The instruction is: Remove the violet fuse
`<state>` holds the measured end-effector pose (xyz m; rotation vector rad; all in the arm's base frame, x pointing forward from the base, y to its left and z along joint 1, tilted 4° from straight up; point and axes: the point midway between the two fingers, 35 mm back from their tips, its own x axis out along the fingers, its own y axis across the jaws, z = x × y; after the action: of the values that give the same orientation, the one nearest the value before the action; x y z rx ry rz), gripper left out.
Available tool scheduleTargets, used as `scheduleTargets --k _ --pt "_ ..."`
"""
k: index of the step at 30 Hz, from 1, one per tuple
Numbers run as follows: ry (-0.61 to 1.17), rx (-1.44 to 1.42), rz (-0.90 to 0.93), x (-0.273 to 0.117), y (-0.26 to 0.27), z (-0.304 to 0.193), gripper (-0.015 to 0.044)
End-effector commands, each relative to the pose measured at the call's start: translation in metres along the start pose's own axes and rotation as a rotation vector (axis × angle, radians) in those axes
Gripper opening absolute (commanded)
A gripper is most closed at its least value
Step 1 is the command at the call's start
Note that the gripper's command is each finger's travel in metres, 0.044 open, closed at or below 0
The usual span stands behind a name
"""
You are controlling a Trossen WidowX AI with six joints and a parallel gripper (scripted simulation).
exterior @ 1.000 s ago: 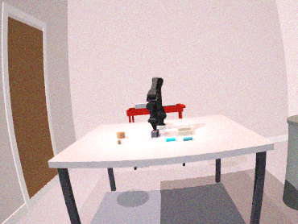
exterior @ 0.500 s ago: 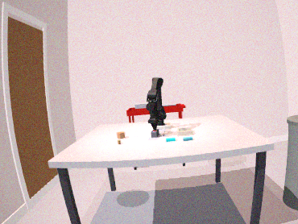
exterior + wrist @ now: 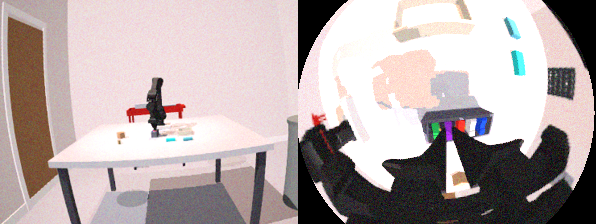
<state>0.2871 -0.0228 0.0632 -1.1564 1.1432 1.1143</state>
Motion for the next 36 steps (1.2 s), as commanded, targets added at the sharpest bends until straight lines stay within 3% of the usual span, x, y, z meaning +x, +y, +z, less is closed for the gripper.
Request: scheduleTargets --k 1,36 --pt "0.001 0.0 -0.002 -0.003 -0.001 0.0 0.0" --pt "0.003 0.002 -0.002 -0.021 -0.001 0.0 0.0"
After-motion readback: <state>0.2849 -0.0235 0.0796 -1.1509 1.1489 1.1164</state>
